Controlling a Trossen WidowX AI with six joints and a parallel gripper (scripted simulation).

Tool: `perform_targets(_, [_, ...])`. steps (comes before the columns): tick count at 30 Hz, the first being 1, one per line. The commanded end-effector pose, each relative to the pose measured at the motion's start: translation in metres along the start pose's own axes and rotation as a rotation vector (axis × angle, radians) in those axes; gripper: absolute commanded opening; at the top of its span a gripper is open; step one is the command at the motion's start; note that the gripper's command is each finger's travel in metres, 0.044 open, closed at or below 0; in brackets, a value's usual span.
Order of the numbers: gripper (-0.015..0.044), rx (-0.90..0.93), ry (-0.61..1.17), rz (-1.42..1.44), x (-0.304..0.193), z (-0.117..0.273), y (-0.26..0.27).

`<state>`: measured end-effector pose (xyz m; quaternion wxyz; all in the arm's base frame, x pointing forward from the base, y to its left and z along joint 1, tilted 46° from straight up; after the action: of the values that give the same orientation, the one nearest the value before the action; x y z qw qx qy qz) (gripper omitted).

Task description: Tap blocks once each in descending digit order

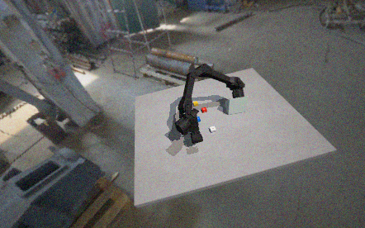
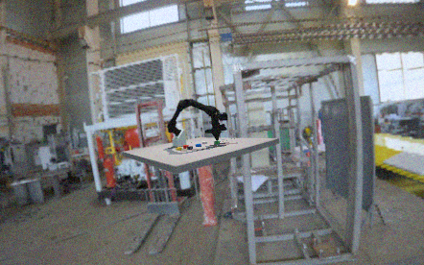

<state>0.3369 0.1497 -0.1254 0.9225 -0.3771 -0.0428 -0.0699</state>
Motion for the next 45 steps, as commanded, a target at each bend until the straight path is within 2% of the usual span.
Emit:
perform_targets(1, [0.0020, -0.005, -0.004, 0.006, 0.000, -0.007, -0.001])
perform_targets(8, [0.0020, -0.005, -0.004, 0.006, 0.000, -0.010, -0.001])
perform_targets(11, [0.0020, -0.003, -0.003, 0.006, 0.000, 0.016, 0.000])
perform_targets(16, [0.0020, -0.003, -0.004, 0.007, 0.000, 0.023, 0.000])
perform_targets(21, [0.0020, 0.001, -0.003, 0.009, 0.000, 0.091, 0.001])
perform_targets(26, [0.0020, -0.001, -0.002, 0.007, -0.001, 0.102, -0.002])
perform_targets(36, [0.0020, 0.000, -0.001, 0.012, 0.001, 0.120, -0.124])
perform_targets(45, [0.0020, -0.010, 0.001, 0.013, -0.042, 0.108, -0.230])
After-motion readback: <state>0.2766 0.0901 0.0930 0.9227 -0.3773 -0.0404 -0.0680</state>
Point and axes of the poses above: the point midway between the two fingers, 35 mm back from their tips, its own z axis back along the fingers, its own y axis across the jaws, x = y × z, the point moved 6 cm from there along z, back along the fingers, and after that the axes turned 15 degrees about -z, right-handed, at the moved point
